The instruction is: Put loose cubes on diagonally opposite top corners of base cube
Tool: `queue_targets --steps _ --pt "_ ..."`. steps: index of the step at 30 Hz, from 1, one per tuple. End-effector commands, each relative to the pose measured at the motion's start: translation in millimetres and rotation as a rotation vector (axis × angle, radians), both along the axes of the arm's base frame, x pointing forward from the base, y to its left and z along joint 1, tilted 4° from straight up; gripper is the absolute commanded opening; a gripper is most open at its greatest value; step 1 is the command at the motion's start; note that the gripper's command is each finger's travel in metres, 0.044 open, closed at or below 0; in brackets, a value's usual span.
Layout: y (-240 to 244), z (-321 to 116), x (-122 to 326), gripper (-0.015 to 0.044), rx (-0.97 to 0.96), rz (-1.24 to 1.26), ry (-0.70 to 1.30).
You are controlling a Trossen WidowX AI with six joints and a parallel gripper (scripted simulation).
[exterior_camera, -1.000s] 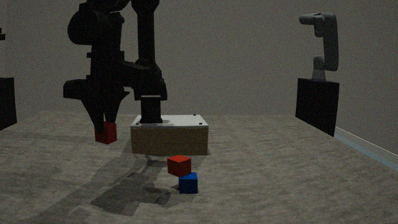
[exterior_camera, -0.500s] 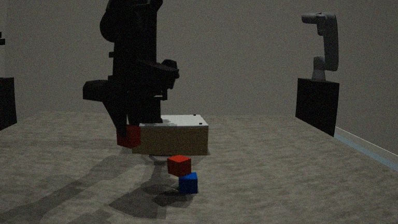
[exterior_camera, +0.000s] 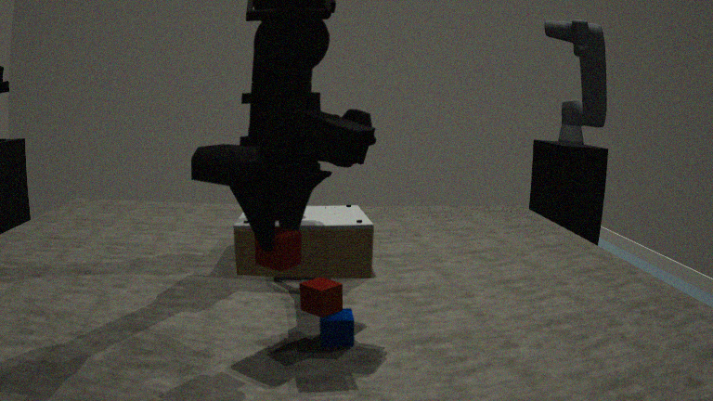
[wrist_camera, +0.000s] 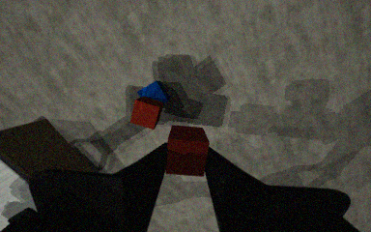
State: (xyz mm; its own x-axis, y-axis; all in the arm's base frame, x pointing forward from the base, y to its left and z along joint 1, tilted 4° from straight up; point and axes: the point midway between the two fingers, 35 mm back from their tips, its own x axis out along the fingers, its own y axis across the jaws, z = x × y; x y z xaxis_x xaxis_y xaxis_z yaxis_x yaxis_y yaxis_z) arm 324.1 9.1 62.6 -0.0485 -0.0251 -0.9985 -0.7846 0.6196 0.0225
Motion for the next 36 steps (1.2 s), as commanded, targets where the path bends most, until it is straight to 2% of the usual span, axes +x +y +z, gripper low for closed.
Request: queue_targets --steps 1,19,36 --pt "16.7 -0.9 0.9 0.0105 0.005 -0.036 -0.003" --pt "73.8 -5.1 -6.2 0.0105 0.002 -0.154 -0.002" --pt "71.5 -35.6 -9.2 0.0105 0.042 -0.224 -0.002"
